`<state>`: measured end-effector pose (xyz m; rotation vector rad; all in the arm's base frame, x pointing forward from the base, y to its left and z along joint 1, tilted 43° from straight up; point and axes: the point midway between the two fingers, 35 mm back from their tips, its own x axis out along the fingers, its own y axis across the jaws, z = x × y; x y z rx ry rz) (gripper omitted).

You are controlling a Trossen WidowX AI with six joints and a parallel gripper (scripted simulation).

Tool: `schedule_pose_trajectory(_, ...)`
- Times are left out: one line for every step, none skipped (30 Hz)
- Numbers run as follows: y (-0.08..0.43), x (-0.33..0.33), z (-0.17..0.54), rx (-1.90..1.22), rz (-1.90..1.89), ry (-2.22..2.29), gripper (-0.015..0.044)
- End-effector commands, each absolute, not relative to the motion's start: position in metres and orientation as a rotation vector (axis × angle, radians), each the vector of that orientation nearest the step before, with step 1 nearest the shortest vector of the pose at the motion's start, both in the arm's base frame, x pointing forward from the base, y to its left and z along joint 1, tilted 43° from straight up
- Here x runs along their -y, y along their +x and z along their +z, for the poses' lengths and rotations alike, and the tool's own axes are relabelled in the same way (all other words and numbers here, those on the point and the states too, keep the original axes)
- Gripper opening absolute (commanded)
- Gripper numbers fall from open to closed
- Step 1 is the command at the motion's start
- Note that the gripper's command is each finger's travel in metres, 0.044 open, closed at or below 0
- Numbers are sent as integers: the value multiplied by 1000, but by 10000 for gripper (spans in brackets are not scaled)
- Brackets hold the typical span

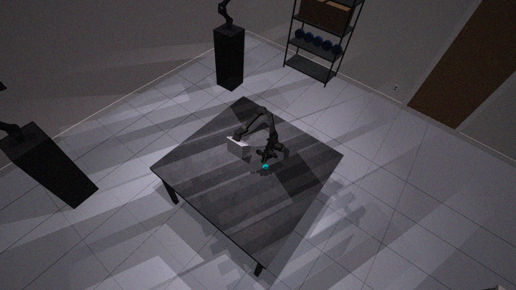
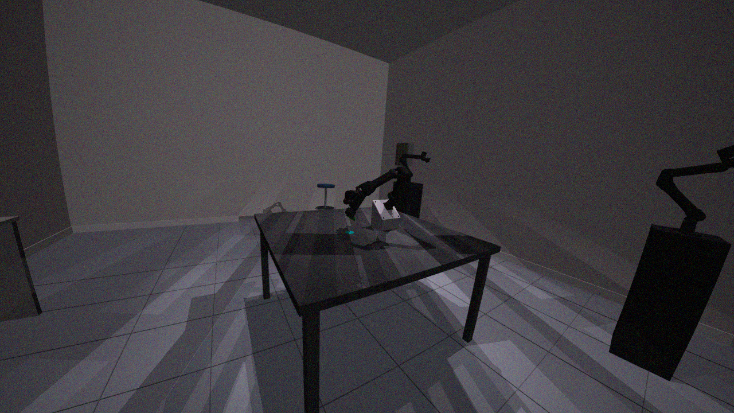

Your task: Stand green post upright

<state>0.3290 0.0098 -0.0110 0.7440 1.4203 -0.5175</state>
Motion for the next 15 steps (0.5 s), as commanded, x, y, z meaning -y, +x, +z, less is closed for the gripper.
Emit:
schedule_pose_trajectory(328,-10,-12,-1393,-539,730,23)
schedule_pose_trajectory(328,-10,-12,-1387,-543,727,23)
schedule_pose_trajectory(329,-10,-12,-1381,-546,724,23)
schedule_pose_trajectory(329,-10,-12,-1375,-550,721,23)
schedule_pose_trajectory(329,-10,-12,-1369,-554,718,23)
schedule_pose_trajectory(329,-10,-12,-1363,-557,715,23)
schedule_pose_trajectory(329,-10,-12,-1356,-561,712,23)
schedule_pose_trajectory(329,-10,-12,-1350,-565,709,23)
schedule_pose_trajectory(329,-10,-12,-1344,-568,707,23)
schedule_pose_trajectory(329,-10,-12,-1337,-572,704,23)
schedule_pose_trajectory(329,-10,-12,-1331,-575,701,23)
schedule_pose_trajectory(329,-10,-12,-1325,-579,699,23)
schedule_pose_trajectory(329,-10,-12,-1318,-582,696,23)
schedule_pose_trajectory(329,-10,-12,-1312,-586,694,23)
schedule_pose_trajectory(329,-11,-12,-1305,-589,691,23)
